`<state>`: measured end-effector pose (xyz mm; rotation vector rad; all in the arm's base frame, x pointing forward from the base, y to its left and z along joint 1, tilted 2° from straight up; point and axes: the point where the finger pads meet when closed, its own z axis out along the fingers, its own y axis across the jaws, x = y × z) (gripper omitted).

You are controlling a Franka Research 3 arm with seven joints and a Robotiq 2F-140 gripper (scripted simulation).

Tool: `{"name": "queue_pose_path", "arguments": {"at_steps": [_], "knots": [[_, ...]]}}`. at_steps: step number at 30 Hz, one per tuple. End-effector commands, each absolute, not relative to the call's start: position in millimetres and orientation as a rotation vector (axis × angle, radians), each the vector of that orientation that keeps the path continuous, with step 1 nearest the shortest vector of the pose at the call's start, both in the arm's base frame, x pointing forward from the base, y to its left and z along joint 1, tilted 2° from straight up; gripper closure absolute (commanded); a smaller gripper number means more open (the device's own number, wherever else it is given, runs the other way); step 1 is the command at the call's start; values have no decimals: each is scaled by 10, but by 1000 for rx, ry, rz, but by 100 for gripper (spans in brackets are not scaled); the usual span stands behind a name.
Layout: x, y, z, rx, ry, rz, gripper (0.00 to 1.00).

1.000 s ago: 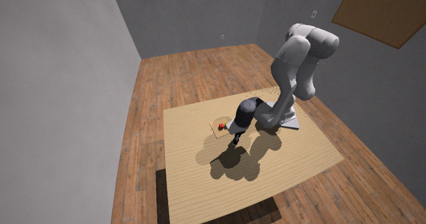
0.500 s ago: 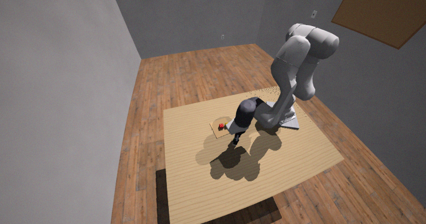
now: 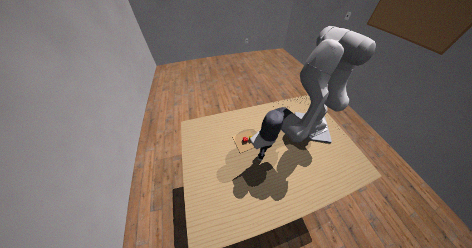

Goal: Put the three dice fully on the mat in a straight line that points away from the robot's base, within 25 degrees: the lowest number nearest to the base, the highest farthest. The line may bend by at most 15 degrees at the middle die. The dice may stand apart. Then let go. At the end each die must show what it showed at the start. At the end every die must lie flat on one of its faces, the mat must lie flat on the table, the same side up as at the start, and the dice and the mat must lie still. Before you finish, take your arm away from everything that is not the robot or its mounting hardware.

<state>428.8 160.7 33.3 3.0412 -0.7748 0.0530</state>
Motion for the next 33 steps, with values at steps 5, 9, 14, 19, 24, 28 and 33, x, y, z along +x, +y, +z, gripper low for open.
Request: {"name": "queue_pose_path", "arguments": {"at_steps": [5, 9, 14, 19, 24, 28, 33], "knots": [[4288, 1598, 323, 3039, -776, 54, 84], [4288, 1598, 323, 3039, -776, 54, 84], [4288, 1598, 323, 3039, -776, 54, 84], [4288, 1598, 323, 3039, -776, 54, 84], [4288, 1598, 323, 3039, -776, 54, 84], [4288, 1598, 327, 3039, -776, 54, 84], [4285, 1599, 414, 3039, -776, 54, 84]]}}
